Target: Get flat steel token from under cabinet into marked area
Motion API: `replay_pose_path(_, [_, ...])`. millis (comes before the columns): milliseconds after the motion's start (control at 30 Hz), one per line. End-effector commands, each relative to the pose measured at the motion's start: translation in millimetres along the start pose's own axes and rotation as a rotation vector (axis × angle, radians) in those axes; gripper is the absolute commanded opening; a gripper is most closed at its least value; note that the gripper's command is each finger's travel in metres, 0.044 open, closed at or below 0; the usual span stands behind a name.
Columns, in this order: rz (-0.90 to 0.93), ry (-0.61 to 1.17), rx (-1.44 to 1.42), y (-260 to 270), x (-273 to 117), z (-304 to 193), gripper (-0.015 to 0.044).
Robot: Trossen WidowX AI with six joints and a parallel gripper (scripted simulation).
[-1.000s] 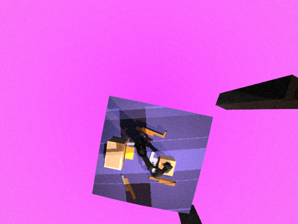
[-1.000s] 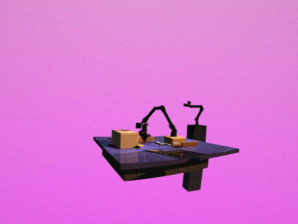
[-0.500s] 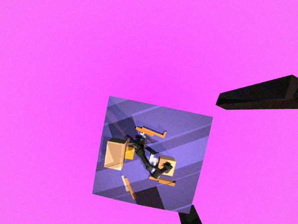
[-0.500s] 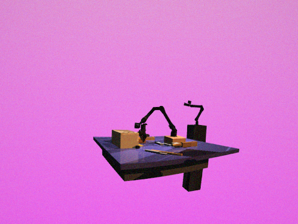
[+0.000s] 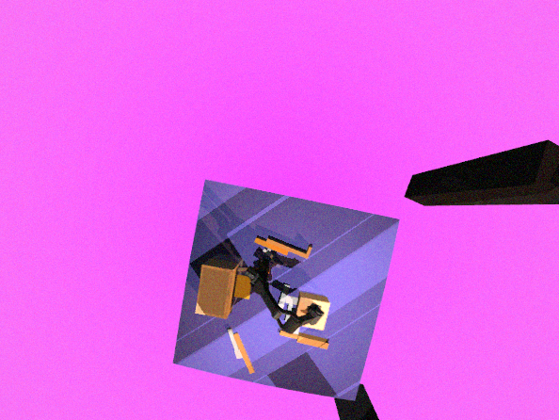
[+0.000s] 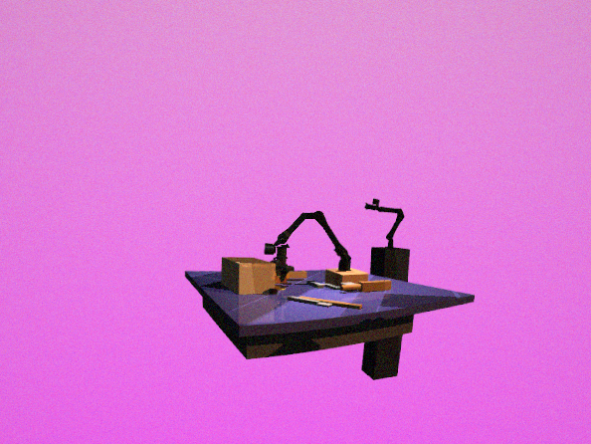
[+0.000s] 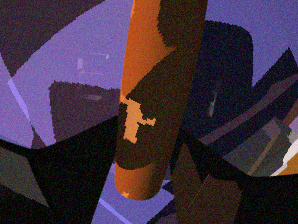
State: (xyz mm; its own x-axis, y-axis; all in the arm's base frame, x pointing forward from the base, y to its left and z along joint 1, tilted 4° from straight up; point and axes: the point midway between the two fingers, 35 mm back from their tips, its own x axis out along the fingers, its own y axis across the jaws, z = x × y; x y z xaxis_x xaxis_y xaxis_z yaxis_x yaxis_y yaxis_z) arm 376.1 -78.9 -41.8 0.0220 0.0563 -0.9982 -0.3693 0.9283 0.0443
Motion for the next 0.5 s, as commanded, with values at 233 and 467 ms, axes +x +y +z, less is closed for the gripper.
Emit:
replay_pose_path(233, [-0.002,-0.003,0.001,-0.6,-0.4,13.5,0.0000])
replay_pose_path(467, [-0.002,-0.004,0.001,-0.7,-0.6,20.8,0.0000])
